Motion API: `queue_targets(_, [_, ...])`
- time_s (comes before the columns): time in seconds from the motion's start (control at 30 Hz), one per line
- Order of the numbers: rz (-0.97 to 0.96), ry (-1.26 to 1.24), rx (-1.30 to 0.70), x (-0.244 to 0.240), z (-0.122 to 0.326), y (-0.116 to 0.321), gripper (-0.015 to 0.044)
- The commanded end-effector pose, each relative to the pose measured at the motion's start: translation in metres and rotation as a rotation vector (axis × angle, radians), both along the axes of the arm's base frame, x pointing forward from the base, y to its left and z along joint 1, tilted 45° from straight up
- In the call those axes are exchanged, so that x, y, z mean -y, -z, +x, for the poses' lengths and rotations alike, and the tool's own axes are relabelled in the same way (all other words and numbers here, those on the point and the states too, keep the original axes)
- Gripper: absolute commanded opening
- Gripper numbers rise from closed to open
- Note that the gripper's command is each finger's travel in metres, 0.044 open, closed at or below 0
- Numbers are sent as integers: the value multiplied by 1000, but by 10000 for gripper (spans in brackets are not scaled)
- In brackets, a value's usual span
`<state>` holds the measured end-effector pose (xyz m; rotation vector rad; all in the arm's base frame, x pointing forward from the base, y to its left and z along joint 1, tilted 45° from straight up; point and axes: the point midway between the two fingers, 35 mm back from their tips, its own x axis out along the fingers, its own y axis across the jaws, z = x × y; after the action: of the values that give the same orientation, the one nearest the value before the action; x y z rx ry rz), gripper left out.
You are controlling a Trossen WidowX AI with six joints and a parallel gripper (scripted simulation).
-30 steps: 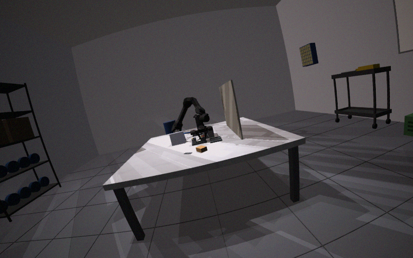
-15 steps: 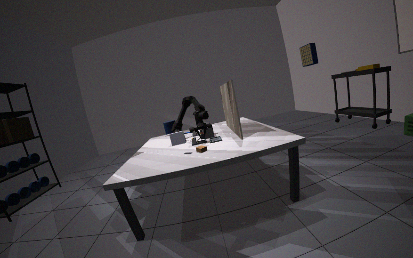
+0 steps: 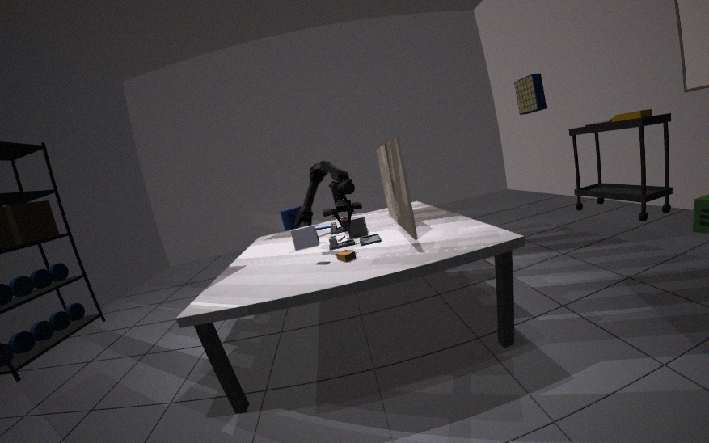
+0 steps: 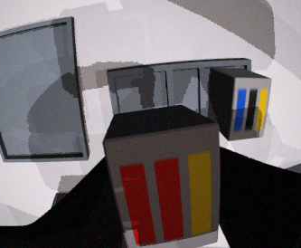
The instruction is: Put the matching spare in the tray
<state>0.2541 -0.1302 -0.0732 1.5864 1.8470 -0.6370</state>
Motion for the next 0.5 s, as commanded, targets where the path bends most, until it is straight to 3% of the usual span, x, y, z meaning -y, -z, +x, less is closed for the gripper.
queue_targets(0.0, [-1,-1,1,2,0,-2,0])
queue_targets(0.47, [-7,-7,3,47,4,-59,0])
